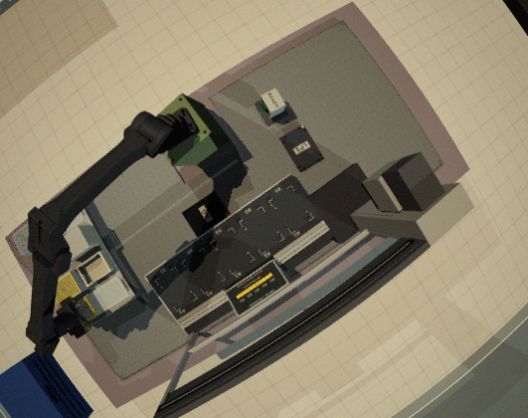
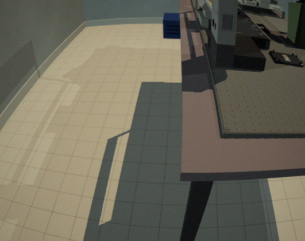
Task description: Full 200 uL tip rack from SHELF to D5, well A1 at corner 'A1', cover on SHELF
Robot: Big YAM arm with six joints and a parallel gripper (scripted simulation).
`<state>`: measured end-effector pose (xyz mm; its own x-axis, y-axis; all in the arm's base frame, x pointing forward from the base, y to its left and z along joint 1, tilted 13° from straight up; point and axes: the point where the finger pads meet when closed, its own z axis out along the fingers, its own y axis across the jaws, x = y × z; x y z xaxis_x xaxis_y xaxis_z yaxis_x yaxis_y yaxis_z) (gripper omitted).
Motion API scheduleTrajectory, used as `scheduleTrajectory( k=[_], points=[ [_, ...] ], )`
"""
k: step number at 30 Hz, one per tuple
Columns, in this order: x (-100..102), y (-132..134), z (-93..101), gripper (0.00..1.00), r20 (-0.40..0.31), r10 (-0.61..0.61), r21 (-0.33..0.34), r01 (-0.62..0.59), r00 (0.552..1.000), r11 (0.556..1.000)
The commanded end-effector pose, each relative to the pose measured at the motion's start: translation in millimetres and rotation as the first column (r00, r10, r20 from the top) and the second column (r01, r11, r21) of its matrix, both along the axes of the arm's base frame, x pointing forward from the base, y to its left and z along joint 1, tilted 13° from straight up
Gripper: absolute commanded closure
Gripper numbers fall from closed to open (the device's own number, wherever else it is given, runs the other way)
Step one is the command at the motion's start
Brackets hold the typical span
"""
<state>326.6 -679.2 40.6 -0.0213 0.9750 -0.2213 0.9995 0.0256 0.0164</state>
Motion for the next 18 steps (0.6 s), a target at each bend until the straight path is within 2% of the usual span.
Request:
scheduleTrajectory(
  k=[1, 6, 7, 17, 18],
  points=[
    [-1.7, -15.8, 4.6, 0.0, 0.018, -0.002, -0.034, 0.003, 1.0, 0.999],
    [-0.5, -12.8, 5.8, 0.0, 0.016, 0.0, -0.028, 0.0, 1.0, 1.0],
    [5.8, -12.8, 25.8, 0.0, 0.027, 0.002, -0.052, 0.0, 1.0, 0.999],
    [5.8, -12.8, 25.8, 0.0, 0.027, 0.002, -0.052, 0.0, 1.0, 0.999],
    [5.8, -12.8, 25.8, 1.0, 0.027, 0.002, -0.052, 0.0, 1.0, 0.999]
  ],
)
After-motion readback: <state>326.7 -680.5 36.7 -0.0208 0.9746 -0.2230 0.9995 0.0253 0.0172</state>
